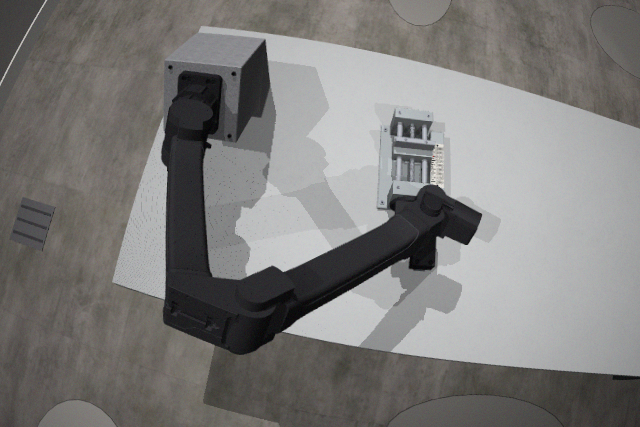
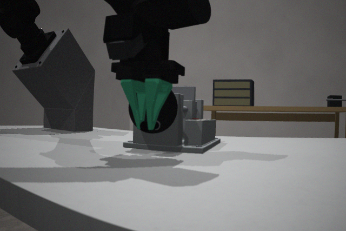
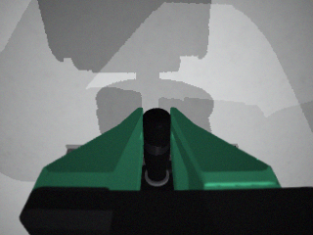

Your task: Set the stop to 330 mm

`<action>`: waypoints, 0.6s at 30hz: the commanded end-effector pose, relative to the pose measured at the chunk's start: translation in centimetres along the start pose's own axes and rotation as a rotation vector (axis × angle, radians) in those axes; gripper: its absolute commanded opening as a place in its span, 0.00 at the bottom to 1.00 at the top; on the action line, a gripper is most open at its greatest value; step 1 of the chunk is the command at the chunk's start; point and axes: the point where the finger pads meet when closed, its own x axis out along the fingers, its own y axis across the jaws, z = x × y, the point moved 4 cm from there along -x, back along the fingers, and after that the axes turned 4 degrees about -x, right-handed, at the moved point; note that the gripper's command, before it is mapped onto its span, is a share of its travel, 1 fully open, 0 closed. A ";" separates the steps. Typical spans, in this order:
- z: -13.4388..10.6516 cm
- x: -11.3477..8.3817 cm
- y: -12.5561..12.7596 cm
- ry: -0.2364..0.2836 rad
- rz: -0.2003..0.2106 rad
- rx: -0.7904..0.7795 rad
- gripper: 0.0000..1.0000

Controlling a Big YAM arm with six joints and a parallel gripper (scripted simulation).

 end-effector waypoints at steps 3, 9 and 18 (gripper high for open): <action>-0.3 -0.3 2.4 0.004 0.032 0.014 0.06; -0.7 -1.1 2.8 0.006 0.036 0.000 0.06; -0.6 -1.6 3.4 0.003 0.042 0.006 0.06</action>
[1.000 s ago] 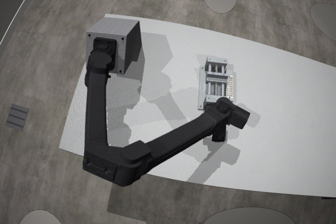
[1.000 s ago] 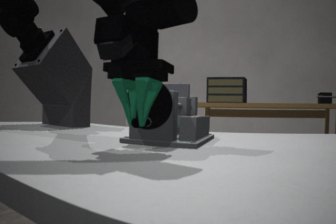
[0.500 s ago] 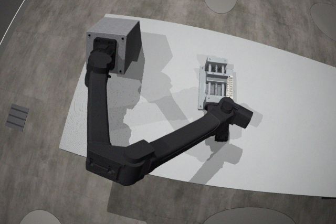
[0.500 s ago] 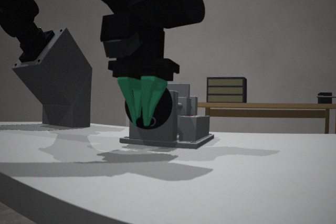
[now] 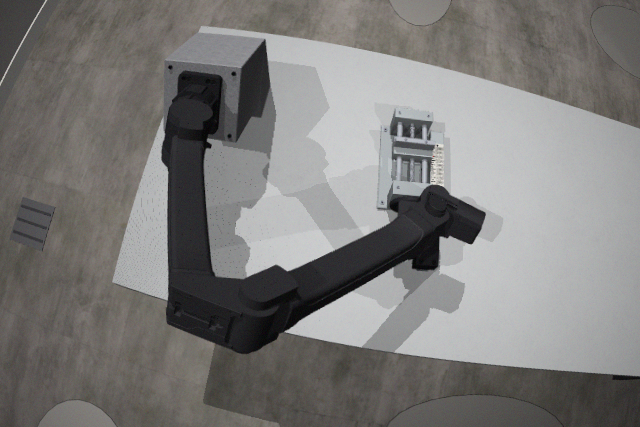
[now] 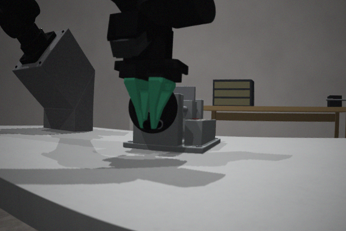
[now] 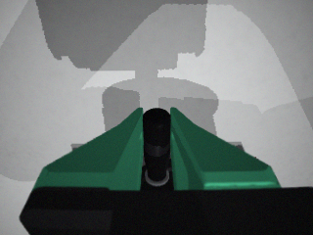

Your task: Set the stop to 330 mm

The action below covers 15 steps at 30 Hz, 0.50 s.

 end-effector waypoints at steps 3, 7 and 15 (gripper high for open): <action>-0.6 -1.4 3.0 0.001 0.054 0.004 0.06; -0.7 -1.6 2.9 0.004 0.048 0.001 0.06; -0.5 -2.0 3.4 0.000 0.057 0.009 0.06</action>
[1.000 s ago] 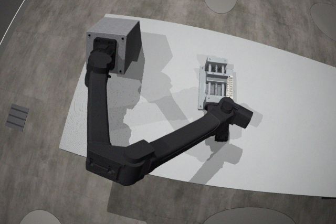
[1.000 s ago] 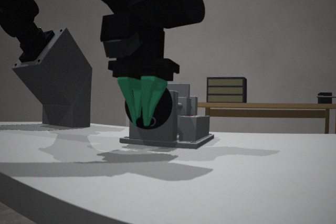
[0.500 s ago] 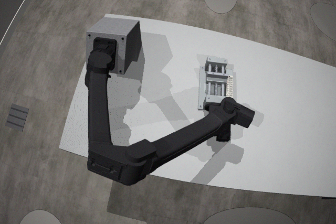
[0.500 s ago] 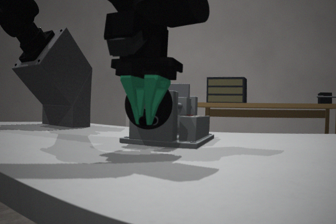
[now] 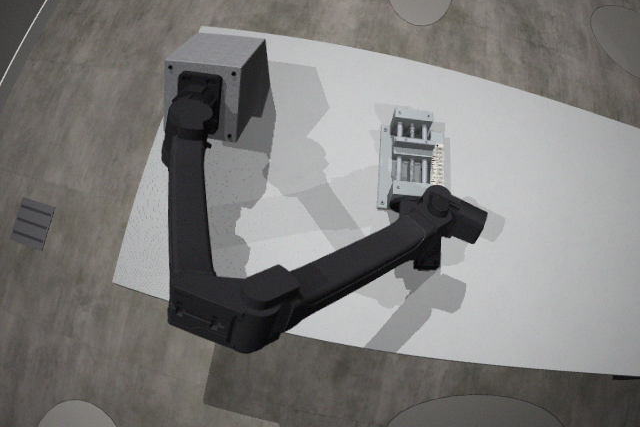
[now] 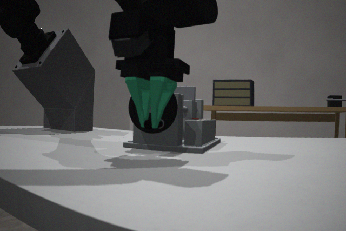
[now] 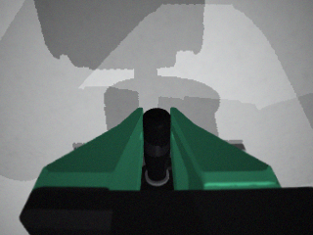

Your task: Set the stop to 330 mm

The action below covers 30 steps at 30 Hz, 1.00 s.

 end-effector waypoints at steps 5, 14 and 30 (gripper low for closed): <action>-0.6 -1.9 3.1 -0.002 0.062 0.004 0.06; -0.6 -2.7 3.7 0.001 0.056 0.000 0.06; -0.3 -4.1 4.0 -0.001 0.060 0.006 0.06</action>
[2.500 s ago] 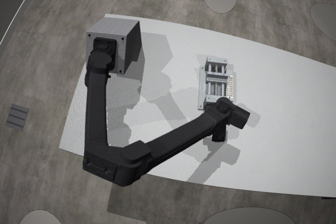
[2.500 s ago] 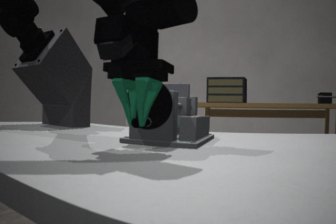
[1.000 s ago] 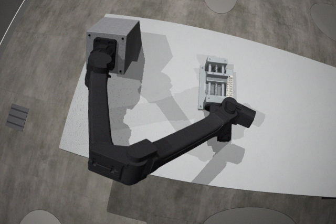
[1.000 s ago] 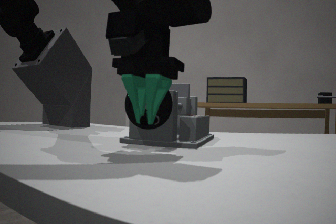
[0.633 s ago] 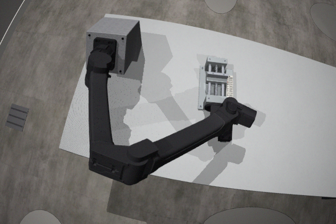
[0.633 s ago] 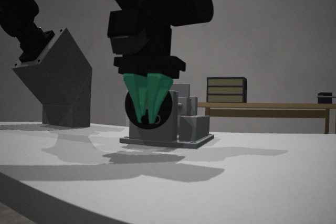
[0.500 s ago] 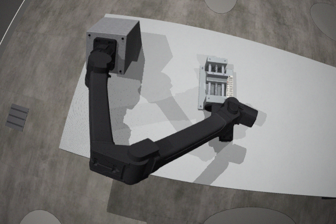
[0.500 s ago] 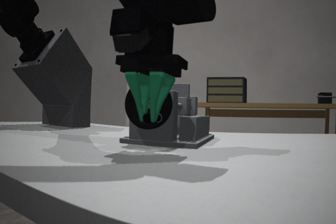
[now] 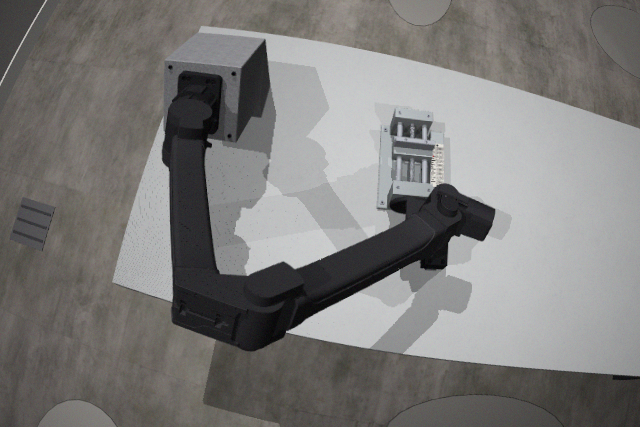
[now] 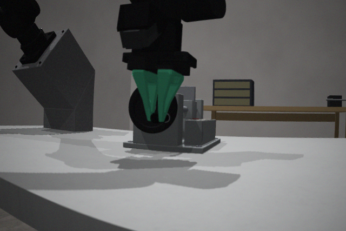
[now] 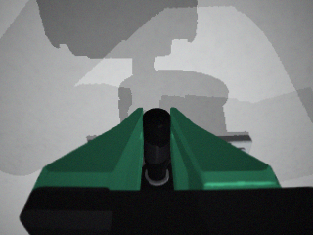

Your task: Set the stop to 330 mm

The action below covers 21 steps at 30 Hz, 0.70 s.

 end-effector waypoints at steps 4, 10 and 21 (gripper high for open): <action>0.3 -3.8 2.9 -0.006 0.079 0.019 0.06; 0.3 -4.0 3.0 -0.007 0.083 0.024 0.06; 0.6 -5.4 2.6 -0.007 0.084 0.026 0.06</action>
